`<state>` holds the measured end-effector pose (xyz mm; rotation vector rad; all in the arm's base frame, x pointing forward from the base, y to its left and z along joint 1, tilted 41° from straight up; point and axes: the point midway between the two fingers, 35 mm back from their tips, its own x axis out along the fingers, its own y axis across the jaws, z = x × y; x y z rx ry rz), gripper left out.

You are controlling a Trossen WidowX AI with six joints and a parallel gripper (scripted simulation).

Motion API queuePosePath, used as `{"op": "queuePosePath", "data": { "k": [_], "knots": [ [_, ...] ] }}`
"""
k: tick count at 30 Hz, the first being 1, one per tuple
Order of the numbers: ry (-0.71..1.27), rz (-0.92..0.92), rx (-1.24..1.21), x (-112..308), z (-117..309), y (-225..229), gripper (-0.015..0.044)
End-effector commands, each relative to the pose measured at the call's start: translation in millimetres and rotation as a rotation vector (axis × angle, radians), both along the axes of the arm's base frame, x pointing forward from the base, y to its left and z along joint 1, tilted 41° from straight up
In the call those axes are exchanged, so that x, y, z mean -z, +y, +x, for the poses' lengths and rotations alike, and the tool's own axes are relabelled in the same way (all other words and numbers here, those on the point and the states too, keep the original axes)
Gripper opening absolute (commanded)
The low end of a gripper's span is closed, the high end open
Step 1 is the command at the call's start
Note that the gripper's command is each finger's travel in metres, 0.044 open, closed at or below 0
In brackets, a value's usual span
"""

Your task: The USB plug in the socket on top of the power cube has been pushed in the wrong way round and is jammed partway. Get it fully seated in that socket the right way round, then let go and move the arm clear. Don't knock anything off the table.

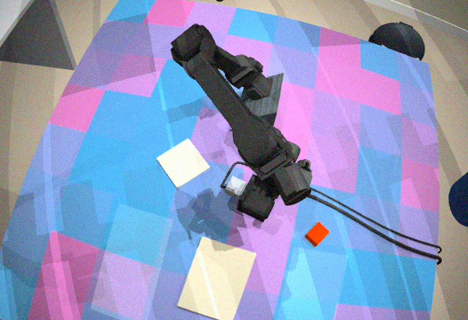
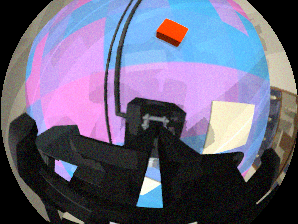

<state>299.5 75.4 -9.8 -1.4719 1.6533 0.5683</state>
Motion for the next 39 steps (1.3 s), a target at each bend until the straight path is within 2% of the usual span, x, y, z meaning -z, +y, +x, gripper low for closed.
{"op": "queuePosePath", "data": {
  "k": [1,9,13,39],
  "knots": [
    [0.004,-0.006,0.000,1.0,0.0,-2.8,0.0000],
    [0.004,-0.006,0.000,1.0,0.0,-2.8,0.0000],
    [0.000,0.000,0.000,0.0,0.0,0.0,0.0095],
    [0.000,0.000,-0.001,-6.0,0.0,5.3,0.0095]
  ]
}}
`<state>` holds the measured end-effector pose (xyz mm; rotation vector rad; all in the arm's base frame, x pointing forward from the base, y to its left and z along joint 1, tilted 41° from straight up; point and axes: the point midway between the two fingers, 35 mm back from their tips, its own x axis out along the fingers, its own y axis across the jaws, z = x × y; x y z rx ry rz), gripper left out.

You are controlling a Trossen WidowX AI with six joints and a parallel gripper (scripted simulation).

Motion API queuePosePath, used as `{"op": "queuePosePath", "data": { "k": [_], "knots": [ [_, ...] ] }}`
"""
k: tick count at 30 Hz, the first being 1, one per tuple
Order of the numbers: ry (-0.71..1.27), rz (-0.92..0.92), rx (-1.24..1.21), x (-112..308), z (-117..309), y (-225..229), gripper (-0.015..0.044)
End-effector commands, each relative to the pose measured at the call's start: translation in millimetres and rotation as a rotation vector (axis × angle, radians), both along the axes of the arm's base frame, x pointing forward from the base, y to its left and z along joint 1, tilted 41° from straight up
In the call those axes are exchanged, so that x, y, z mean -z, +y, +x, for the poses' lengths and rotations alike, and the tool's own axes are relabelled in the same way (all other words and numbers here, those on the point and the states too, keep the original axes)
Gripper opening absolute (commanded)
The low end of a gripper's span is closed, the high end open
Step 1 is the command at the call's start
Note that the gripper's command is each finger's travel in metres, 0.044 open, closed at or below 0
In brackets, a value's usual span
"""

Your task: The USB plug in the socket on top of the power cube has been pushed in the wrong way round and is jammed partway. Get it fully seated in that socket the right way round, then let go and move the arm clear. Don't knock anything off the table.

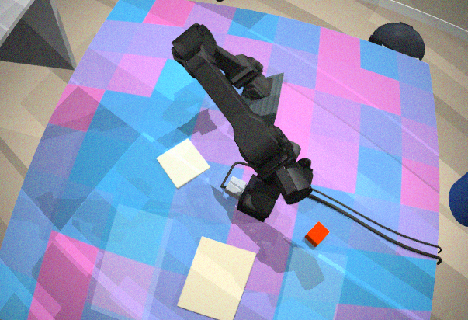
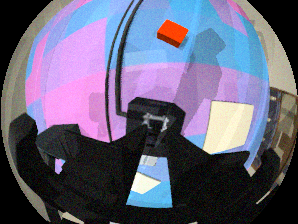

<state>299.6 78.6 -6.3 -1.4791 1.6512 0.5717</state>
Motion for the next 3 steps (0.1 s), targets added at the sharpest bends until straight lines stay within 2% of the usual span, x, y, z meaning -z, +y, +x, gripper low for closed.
{"op": "queuePosePath", "data": {
  "k": [1,3],
  "knots": [
    [-0.001,0.002,0.006,-3.3,-0.1,2.7,0.0095],
    [-0.001,0.002,0.006,-4.8,-0.1,4.0,0.0095]
  ]
}}
